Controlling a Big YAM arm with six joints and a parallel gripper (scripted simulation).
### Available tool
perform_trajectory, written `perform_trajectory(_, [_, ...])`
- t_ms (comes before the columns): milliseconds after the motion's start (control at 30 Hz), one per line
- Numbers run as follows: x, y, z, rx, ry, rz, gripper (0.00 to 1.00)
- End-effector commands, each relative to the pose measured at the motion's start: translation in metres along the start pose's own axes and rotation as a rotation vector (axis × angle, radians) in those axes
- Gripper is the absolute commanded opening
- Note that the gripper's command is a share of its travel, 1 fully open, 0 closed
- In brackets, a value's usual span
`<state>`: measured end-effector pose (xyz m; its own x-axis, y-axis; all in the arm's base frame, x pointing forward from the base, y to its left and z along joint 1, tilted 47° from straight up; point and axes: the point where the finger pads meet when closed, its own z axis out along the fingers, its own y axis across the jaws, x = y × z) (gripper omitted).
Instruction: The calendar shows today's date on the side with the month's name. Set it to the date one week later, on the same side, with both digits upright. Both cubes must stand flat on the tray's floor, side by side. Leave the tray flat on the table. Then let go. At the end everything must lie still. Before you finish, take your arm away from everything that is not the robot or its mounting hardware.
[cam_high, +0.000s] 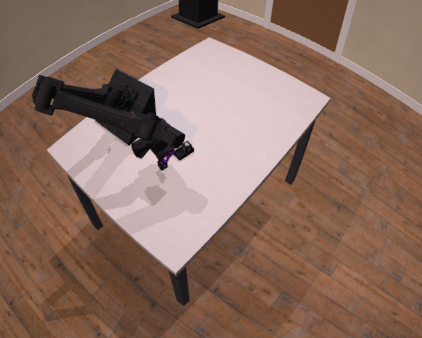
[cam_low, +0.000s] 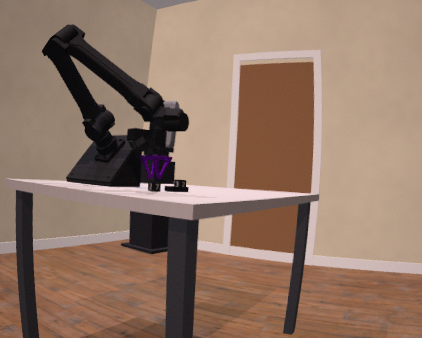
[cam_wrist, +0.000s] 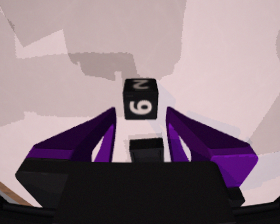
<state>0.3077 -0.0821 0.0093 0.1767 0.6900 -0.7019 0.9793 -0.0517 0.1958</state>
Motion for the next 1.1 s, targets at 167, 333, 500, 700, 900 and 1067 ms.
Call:
perform_trajectory(167, [0.002, 0.009, 0.000, -0.014, -0.002, -0.001, 0.44])
perform_trajectory(333, [0.002, 0.009, 0.000, -0.014, -0.002, -0.001, 0.44])
perform_trajectory(500, [0.002, 0.009, 0.000, -0.014, -0.002, -0.001, 0.44])
perform_trajectory(700, [-0.001, 0.002, 0.006, 0.002, -0.006, -0.002, 0.44])
perform_trajectory(900, [-0.001, -0.001, 0.016, 0.006, -0.007, -0.007, 0.44])
perform_trajectory(1067, [-0.001, -0.001, 0.025, 0.006, -0.006, -0.007, 0.44])
